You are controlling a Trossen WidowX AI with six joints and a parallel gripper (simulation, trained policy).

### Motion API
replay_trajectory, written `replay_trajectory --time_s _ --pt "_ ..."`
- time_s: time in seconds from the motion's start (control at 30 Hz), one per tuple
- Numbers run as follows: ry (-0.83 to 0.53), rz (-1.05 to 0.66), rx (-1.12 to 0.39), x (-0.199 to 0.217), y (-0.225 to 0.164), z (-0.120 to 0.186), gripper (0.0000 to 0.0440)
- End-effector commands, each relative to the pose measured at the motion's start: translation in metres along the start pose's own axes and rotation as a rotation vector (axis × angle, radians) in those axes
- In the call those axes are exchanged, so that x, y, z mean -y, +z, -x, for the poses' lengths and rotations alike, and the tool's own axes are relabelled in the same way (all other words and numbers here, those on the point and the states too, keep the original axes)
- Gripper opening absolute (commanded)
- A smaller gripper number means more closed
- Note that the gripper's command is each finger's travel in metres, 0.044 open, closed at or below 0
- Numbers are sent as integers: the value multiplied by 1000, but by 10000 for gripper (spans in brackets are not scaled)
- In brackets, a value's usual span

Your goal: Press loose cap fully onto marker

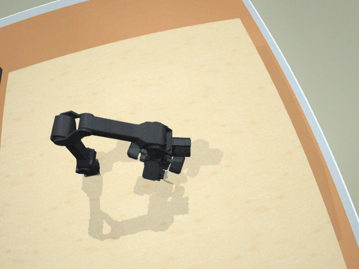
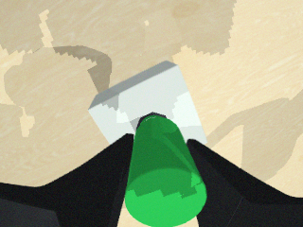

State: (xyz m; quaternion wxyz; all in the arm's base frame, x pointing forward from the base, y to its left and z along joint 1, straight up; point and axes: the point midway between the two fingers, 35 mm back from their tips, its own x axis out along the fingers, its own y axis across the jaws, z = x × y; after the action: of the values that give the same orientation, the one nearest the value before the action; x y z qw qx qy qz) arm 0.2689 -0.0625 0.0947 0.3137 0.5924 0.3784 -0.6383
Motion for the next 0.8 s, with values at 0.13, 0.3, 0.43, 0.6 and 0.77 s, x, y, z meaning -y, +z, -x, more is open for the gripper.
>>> replay_trajectory --time_s 0.13,0.3,0.43,0.6,0.77 --pt "-52 22 15 6 1 -22 102" --pt "-59 22 15 8 1 -23 131" --pt "-61 23 15 9 1 -23 155" --pt "-78 28 13 15 2 -23 210" --pt "-81 33 8 19 3 -22 313"
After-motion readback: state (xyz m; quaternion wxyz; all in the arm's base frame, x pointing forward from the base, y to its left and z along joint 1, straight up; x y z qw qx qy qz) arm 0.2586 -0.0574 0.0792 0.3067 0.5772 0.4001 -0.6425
